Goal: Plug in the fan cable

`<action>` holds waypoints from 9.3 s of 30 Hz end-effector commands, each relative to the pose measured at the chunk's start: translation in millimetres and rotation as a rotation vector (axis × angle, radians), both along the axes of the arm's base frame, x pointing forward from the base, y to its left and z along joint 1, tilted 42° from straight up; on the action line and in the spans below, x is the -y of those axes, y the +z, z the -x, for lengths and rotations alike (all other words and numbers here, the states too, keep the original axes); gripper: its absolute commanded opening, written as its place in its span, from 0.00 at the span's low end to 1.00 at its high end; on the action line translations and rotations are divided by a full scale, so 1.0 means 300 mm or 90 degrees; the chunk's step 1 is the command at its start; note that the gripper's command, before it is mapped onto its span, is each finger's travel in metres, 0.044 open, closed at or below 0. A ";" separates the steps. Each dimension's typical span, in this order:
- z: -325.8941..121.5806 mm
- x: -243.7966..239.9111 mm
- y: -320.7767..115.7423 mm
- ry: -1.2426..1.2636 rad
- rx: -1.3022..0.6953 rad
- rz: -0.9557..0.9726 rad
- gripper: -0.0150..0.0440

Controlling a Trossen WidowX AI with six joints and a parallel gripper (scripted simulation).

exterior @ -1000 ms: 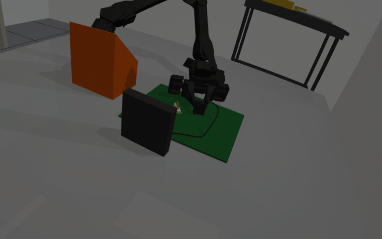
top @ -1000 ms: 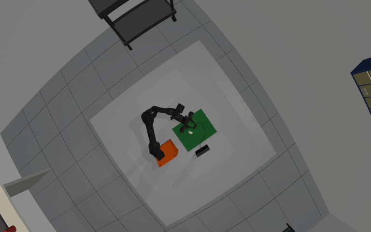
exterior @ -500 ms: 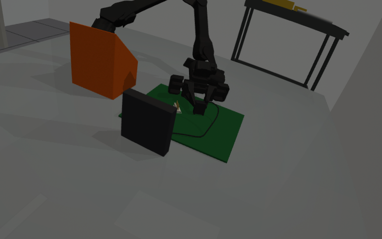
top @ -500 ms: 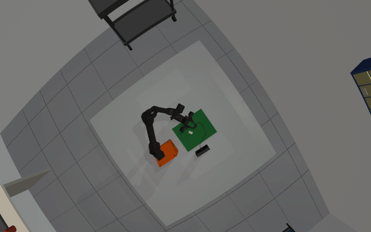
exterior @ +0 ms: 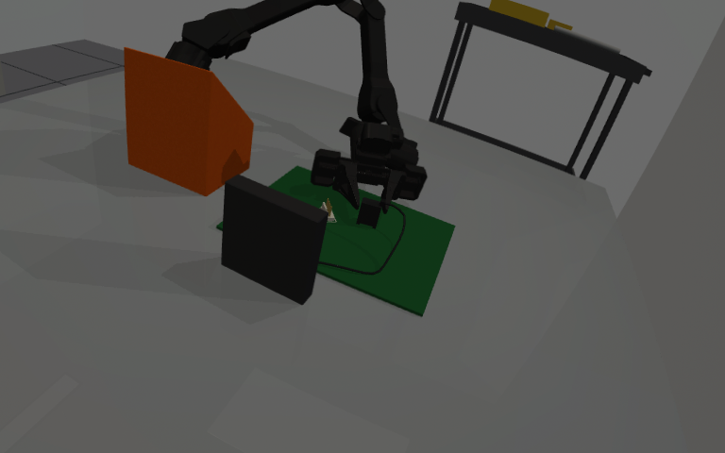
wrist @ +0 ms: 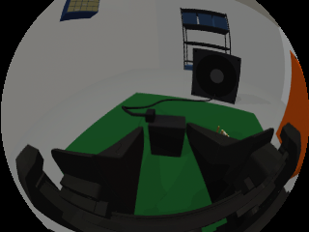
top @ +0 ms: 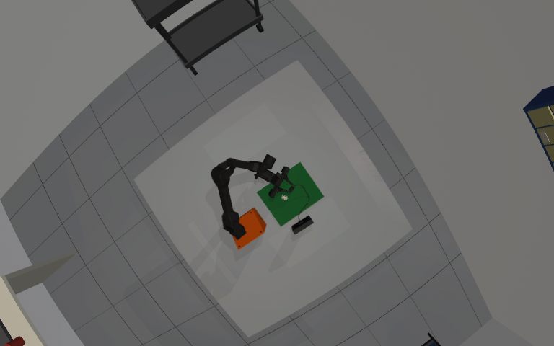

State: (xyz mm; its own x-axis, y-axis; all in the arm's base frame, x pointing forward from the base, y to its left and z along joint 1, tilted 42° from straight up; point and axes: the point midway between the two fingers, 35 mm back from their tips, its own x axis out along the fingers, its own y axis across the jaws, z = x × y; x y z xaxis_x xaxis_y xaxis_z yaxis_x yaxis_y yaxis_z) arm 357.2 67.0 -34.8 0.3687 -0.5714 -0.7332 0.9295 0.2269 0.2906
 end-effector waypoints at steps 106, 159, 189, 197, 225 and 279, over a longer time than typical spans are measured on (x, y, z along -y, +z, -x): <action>0.086 0.051 0.280 0.319 -0.193 -0.778 0.60; 0.002 0.287 0.155 1.051 -0.116 -0.429 1.00; -0.006 0.149 0.005 1.052 -0.114 -0.431 1.00; -0.008 0.120 -0.026 1.052 -0.113 -0.431 1.00; -0.013 0.112 -0.034 1.054 -0.114 -0.426 0.25; 0.183 0.242 0.037 0.382 -0.183 -0.764 0.25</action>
State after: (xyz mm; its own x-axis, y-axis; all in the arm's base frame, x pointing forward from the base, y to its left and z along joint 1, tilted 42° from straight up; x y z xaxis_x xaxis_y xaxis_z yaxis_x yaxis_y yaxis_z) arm 303.8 -5.3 -23.1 0.0849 0.6565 -0.7495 0.8310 0.3684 0.4168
